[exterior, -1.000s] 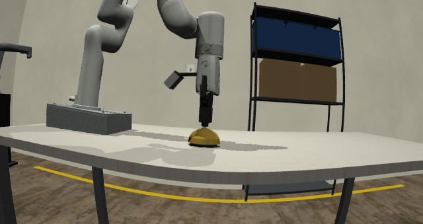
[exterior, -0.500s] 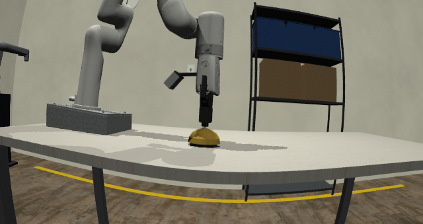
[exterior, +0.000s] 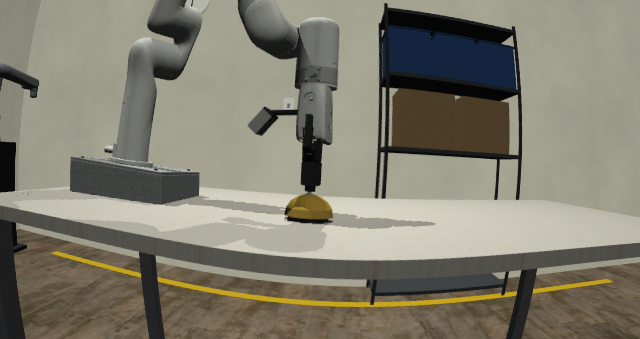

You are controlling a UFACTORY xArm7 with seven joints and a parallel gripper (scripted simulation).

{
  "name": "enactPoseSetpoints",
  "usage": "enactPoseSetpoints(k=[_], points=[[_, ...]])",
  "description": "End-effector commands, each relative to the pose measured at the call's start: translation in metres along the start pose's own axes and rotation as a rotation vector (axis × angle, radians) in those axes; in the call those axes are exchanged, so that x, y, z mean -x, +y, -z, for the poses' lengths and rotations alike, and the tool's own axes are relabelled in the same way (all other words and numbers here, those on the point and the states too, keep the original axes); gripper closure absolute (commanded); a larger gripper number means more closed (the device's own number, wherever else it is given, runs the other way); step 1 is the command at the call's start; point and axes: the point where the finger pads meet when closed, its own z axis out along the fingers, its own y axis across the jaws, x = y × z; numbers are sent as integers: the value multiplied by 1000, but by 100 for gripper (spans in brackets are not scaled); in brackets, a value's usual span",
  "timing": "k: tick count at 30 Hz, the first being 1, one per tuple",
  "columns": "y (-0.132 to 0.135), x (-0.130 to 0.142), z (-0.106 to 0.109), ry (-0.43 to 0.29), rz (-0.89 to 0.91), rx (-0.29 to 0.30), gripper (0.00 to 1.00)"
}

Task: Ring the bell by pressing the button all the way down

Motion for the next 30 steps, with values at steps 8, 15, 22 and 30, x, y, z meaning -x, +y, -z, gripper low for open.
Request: enactPoseSetpoints(k=[8, 15, 22, 30], points=[[0, 0, 14, 0, 0, 0, 100], [0, 0, 30, 0, 0, 0, 100], [0, 0, 47, 0, 0, 0, 100], [0, 0, 64, 0, 0, 0, 100]])
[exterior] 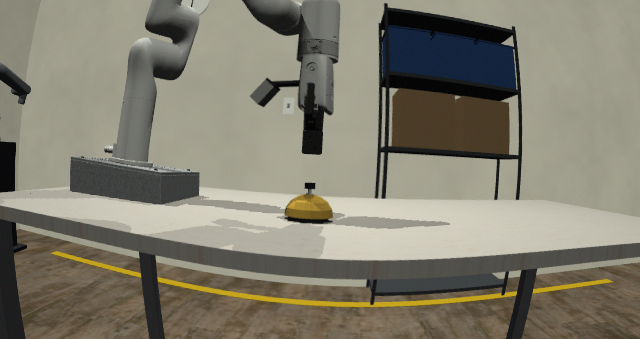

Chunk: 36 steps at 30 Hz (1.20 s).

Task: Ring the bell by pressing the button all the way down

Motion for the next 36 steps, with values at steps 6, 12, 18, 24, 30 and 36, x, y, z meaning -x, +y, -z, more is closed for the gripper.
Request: enactPoseSetpoints(k=[6, 12, 18, 24, 30, 36], points=[[0, 1, 14, -3, 0, -1, 100], [0, 1, 16, -3, 0, -1, 100], [0, 1, 16, -3, 0, -1, 100], [0, 1, 16, -3, 0, -1, 100], [0, 1, 16, -3, 0, -1, 100], [0, 1, 16, -3, 0, -1, 100]])
